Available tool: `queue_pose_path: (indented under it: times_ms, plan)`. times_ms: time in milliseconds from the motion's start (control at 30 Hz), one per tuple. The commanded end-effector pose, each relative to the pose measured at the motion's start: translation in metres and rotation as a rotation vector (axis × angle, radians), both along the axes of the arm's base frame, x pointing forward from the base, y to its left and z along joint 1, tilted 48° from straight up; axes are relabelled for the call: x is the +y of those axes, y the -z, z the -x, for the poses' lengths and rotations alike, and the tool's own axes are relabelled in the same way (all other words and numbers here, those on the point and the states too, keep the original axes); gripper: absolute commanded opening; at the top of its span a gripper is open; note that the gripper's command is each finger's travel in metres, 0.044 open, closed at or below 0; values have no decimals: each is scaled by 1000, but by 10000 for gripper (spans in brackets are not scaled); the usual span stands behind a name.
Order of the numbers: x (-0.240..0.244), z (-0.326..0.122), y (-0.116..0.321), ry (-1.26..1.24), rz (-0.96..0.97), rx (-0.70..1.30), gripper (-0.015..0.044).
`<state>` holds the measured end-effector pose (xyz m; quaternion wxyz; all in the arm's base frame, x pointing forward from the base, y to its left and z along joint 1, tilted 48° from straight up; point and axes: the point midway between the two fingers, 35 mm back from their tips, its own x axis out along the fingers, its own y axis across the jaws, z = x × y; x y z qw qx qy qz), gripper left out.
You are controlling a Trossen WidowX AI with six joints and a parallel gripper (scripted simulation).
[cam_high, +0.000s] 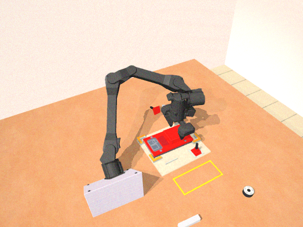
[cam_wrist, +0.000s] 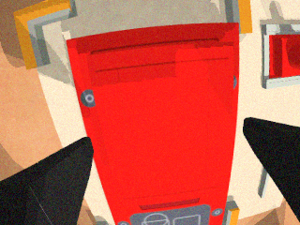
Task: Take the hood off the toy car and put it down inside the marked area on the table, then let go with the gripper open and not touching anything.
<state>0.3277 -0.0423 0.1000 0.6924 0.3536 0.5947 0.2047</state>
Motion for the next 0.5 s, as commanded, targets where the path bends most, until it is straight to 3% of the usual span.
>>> queue_pose_path:
  times_ms: [0,467]
  plan:
    - [3,-1,2,4,-6,2,440]
    - [7,-2,6,4,-6,2,440]
